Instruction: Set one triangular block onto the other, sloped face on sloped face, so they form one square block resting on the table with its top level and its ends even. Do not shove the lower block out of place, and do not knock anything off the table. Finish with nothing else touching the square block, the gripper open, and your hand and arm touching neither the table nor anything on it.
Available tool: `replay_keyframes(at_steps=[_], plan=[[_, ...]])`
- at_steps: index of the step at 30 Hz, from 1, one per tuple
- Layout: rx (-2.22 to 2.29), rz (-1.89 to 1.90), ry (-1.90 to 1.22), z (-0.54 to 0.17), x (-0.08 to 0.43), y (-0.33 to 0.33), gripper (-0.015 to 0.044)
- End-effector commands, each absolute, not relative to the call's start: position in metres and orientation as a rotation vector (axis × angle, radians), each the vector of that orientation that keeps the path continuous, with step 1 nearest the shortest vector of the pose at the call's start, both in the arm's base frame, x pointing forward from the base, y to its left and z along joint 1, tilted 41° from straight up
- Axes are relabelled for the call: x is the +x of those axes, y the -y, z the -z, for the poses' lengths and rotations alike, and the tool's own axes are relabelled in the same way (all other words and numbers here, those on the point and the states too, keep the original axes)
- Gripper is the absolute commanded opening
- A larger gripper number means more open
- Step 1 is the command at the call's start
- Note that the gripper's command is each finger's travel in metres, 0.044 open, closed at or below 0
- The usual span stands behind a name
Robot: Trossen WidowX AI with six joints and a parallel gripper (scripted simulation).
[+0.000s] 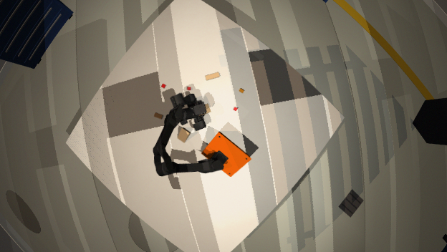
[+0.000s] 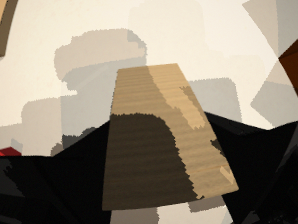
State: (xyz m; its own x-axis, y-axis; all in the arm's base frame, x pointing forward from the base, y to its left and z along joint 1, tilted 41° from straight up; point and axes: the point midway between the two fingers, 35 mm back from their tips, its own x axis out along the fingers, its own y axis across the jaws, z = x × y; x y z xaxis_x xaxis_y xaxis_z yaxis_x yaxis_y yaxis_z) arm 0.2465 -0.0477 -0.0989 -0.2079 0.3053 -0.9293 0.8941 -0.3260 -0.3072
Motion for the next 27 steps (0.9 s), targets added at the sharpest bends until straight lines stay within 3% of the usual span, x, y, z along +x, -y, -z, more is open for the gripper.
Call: replay_keyframes(at_steps=[1, 3, 27], plan=[[1.567, 1.566, -1.414, 0.098, 0.247, 0.048, 0.0052], [1.562, 1.565, -1.415, 0.097, 0.247, 0.05, 0.0], [2.063, 1.21, -1.662, 0.097, 0.233, 0.084, 0.0]])
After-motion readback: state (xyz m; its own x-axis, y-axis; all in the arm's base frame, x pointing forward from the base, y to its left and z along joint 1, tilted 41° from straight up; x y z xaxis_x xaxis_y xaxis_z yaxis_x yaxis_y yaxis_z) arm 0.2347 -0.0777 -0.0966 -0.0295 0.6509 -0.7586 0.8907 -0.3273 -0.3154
